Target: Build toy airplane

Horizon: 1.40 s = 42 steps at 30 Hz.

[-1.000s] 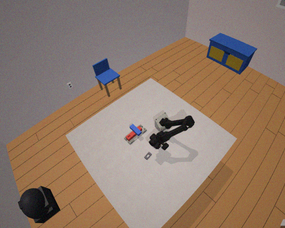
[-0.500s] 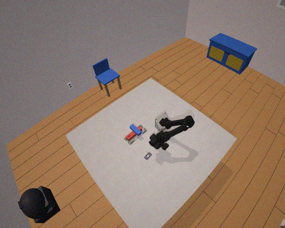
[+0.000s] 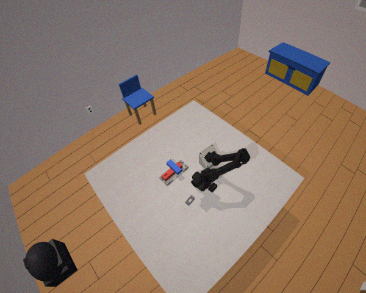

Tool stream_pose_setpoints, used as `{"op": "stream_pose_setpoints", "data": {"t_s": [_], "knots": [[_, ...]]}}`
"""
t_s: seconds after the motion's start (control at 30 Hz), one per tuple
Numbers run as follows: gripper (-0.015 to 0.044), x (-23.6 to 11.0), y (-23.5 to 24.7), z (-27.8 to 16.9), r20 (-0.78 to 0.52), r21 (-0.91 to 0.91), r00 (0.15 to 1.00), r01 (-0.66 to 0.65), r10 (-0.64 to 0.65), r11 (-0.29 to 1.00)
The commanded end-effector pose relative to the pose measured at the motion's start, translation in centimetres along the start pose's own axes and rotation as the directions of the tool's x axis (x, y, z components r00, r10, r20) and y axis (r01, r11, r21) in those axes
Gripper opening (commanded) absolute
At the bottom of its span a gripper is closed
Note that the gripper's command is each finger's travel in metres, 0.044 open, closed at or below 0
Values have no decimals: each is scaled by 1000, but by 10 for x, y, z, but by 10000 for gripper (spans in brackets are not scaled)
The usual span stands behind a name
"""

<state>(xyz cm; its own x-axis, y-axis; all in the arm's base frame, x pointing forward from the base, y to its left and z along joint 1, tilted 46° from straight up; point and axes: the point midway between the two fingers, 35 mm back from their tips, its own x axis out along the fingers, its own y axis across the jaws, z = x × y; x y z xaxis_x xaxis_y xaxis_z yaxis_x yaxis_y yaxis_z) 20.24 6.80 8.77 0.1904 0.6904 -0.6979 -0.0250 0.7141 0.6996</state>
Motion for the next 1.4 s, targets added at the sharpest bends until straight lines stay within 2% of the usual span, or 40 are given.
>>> {"op": "stream_pose_setpoints", "data": {"t_s": [0.0,0.33,1.37], "knots": [[0,-5,0,1,10,-34,1000,-1,1,999],[0,-19,-2,13,69,17,998,7,-8,1000],[0,-114,-1,3,73,134,994,69,-79,989]]}}
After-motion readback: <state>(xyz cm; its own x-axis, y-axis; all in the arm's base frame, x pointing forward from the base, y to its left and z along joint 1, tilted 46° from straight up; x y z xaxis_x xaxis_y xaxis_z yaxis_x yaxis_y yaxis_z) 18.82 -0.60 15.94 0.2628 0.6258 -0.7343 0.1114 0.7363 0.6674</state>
